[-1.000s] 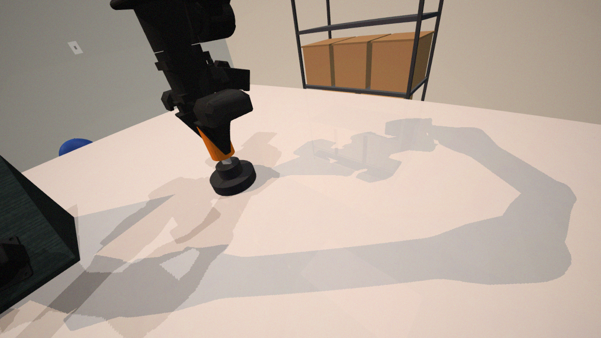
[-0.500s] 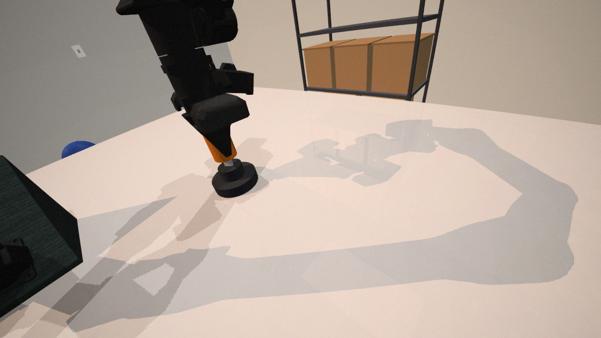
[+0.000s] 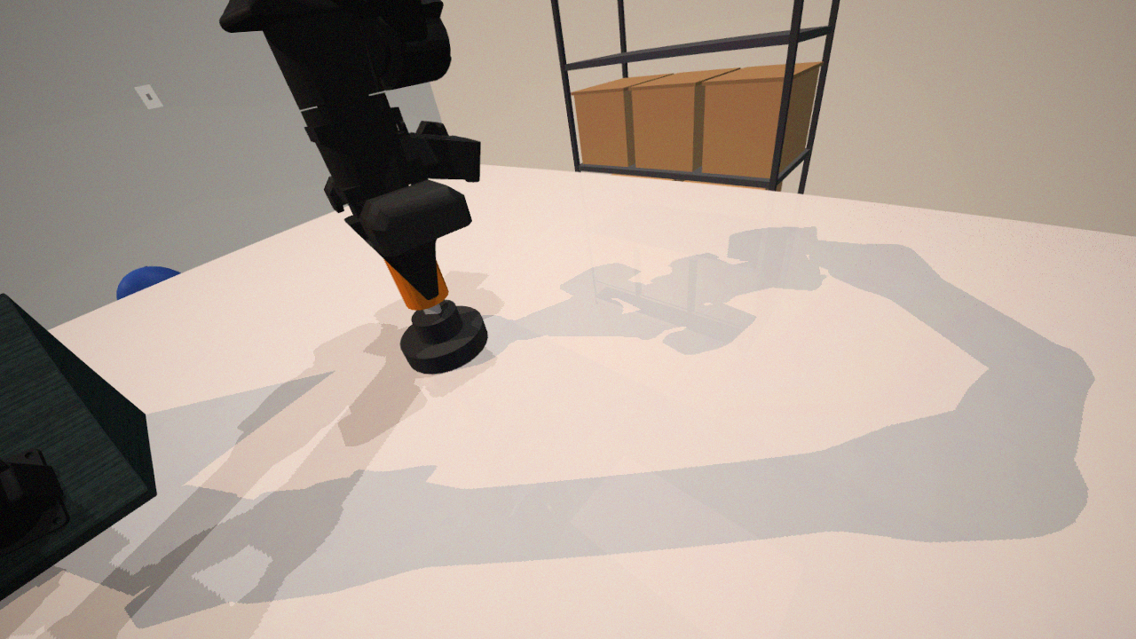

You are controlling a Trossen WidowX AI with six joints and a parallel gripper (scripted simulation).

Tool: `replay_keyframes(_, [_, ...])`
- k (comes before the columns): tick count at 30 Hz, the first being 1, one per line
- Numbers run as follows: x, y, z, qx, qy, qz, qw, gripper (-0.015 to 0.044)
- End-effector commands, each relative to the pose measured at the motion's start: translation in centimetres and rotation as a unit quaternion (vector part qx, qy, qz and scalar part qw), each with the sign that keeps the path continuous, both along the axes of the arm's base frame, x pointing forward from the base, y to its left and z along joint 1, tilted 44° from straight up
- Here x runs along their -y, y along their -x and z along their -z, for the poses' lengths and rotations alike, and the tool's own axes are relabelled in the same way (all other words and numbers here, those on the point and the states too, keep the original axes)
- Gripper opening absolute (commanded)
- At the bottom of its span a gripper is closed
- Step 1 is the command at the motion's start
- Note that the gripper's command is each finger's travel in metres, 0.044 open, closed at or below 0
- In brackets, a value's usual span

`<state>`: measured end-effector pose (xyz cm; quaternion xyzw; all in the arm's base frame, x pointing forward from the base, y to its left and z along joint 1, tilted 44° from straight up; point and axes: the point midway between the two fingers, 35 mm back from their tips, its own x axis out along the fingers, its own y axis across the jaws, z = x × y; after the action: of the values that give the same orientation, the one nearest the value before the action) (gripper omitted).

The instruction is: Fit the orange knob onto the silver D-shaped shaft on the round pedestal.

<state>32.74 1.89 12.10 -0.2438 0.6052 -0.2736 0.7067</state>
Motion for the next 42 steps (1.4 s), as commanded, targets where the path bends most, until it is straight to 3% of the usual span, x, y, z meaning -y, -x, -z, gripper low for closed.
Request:
replay_keyframes(1, [-0.02, -0.07, 0.03, 0.001, 0.001, -0.002, 1.000, 0.0000])
replay_keyframes(42, [-0.48, 0.02, -0.16, 0.001, 0.001, -0.002, 1.000, 0.0000])
